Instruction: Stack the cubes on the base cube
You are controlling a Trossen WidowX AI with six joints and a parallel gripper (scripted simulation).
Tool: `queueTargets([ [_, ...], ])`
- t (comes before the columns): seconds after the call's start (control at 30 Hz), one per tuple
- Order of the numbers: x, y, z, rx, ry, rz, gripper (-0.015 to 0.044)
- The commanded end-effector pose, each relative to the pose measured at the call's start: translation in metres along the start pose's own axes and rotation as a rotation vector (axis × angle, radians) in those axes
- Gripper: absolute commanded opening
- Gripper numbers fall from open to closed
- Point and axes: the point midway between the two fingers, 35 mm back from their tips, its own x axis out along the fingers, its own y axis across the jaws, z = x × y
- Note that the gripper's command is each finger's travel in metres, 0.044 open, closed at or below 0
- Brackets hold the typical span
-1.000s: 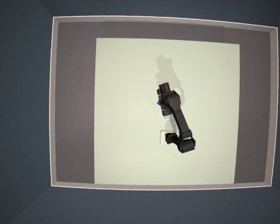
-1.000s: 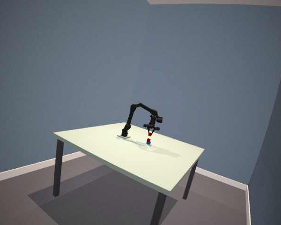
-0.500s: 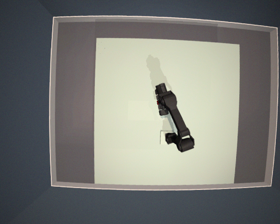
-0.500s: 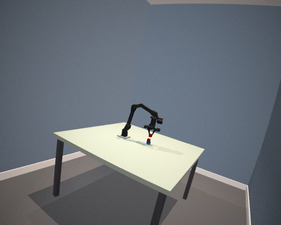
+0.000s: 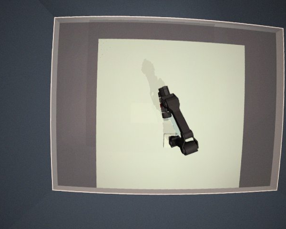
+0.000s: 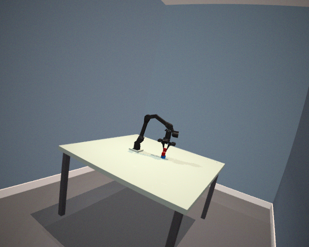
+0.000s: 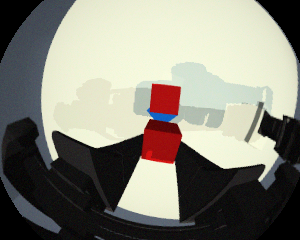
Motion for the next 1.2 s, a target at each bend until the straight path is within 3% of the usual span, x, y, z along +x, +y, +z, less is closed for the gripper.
queueTargets([
  [0.0,0.001,0.000,-0.001,0.007,0.003,-0.001,0.0105],
  [0.57,0.030,0.002,-0.001,0.002,0.003,-0.001,0.0105],
  [1.17,0.031,0.002,-0.001,0.001,0.003,-0.001,0.0105],
])
